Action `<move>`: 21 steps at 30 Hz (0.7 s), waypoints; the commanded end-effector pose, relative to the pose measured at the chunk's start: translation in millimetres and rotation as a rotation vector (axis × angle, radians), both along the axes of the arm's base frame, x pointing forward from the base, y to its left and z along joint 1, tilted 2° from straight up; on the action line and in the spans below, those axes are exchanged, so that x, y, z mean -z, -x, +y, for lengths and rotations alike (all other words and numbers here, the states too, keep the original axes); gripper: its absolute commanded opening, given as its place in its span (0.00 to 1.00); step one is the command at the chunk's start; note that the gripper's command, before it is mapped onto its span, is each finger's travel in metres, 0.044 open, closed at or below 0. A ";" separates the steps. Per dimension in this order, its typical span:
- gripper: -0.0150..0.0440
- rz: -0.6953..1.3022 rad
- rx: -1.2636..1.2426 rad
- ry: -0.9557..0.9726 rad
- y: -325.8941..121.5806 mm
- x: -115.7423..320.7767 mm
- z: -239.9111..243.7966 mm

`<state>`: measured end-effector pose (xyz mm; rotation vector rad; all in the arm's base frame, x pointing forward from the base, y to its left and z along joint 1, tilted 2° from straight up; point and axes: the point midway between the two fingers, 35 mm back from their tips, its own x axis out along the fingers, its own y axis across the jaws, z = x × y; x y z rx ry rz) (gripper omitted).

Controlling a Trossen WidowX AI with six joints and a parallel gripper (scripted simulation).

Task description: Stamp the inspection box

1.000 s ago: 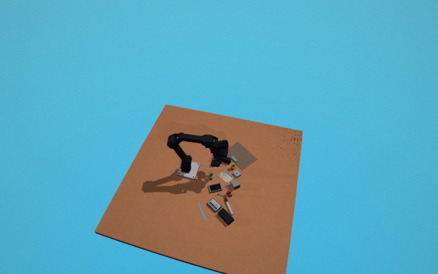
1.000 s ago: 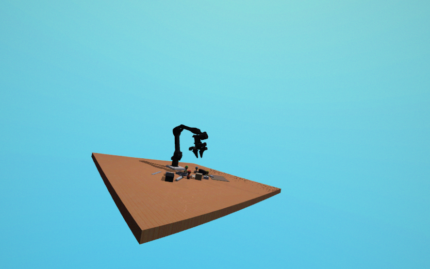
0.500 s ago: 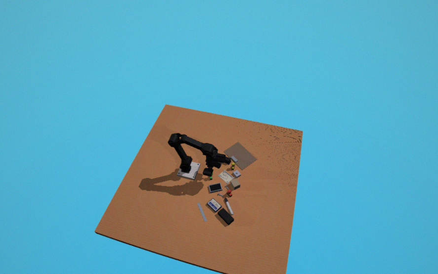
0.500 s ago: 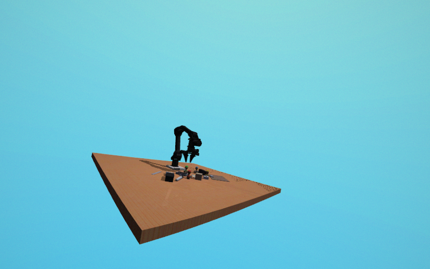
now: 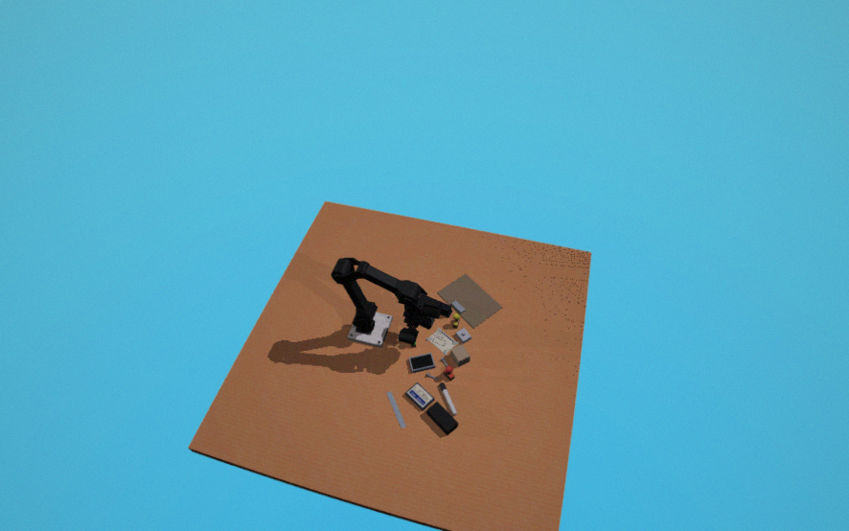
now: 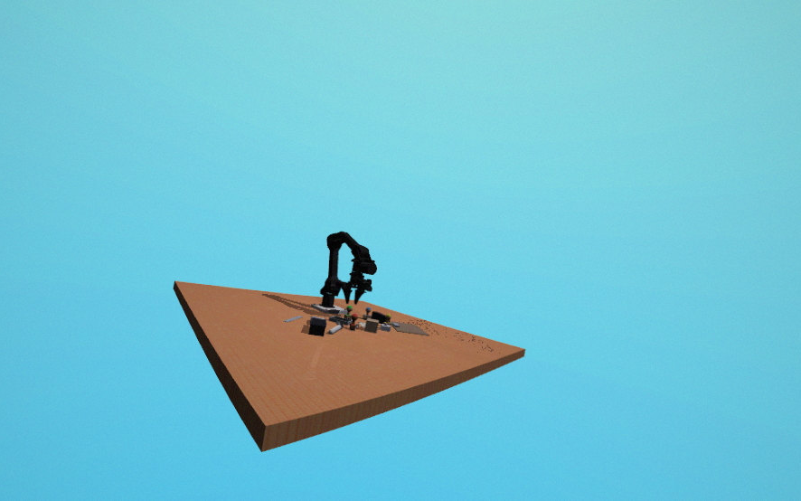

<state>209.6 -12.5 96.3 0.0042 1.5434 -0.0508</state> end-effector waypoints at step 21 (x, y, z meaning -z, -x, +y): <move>0.64 0.007 -0.005 0.005 1.7 40.5 -2.9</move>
